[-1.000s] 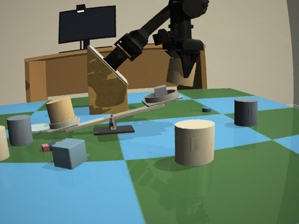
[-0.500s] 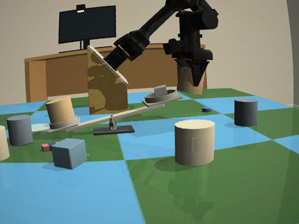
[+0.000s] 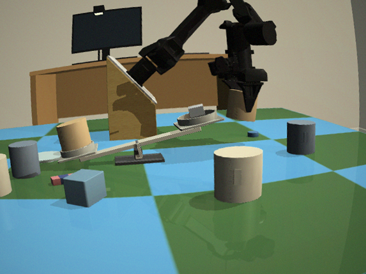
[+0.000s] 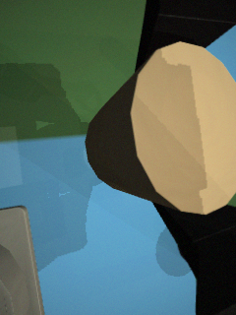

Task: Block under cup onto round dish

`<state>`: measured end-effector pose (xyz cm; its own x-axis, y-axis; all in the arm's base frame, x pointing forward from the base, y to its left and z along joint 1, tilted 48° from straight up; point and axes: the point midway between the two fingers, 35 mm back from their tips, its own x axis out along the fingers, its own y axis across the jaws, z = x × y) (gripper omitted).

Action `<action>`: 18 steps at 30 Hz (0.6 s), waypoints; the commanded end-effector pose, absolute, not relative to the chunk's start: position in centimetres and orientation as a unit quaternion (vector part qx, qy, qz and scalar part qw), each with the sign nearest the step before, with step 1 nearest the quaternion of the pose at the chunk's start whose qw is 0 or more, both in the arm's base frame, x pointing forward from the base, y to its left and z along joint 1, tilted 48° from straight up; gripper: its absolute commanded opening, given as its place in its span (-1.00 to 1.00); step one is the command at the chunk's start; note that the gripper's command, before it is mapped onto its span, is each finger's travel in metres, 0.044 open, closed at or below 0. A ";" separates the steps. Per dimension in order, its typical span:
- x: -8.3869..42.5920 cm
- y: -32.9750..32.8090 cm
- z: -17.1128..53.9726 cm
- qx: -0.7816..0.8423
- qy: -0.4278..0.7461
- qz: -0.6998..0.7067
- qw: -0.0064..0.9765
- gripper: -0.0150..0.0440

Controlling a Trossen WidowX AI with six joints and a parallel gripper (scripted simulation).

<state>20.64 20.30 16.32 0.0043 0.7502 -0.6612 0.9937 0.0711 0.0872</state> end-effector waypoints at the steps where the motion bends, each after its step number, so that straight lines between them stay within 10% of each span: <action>1: 20.6 20.8 16.0 0.651 0.670 -0.214 0.286 -0.49; 18: 20.5 23.4 13.7 0.651 0.670 -0.213 0.285 -0.49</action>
